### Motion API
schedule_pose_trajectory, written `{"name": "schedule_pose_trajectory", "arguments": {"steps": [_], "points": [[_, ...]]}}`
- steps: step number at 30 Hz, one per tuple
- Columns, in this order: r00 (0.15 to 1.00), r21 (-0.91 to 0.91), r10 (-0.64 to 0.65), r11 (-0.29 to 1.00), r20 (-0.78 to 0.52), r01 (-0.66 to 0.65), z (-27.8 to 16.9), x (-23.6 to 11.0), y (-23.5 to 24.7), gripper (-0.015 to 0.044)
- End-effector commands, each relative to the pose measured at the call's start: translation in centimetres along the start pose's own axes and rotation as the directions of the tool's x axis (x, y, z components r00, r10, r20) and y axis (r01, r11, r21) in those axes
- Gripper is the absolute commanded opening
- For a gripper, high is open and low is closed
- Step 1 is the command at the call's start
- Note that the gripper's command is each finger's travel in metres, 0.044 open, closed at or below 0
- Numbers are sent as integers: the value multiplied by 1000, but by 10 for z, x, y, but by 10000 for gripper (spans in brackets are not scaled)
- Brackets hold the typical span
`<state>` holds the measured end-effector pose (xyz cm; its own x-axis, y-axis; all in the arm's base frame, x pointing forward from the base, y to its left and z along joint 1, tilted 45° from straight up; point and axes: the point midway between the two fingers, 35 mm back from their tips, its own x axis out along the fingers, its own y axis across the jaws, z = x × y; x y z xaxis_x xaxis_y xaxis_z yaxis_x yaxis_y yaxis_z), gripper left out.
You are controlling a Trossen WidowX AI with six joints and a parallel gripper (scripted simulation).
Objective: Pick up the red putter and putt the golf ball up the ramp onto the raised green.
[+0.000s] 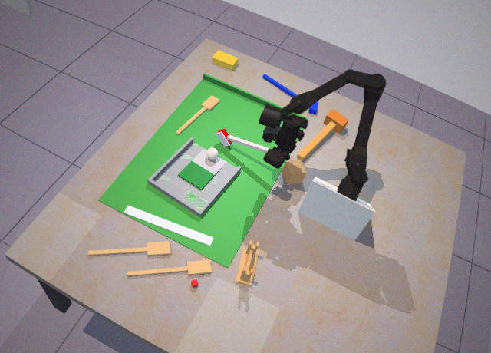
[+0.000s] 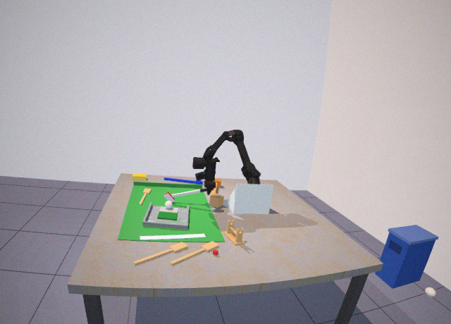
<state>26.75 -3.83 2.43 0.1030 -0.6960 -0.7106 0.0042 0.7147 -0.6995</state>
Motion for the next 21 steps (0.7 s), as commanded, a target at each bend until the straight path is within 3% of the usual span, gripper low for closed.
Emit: {"name": "schedule_pose_trajectory", "arguments": {"steps": [1,11,21], "points": [[1000,12,-6,1000,8,6,1,-8,3,0],[1000,12,-6,1000,8,5,0,-59,3,0],[1000,-2,-12,1000,-3,12,-2,-50,3,0]]}}
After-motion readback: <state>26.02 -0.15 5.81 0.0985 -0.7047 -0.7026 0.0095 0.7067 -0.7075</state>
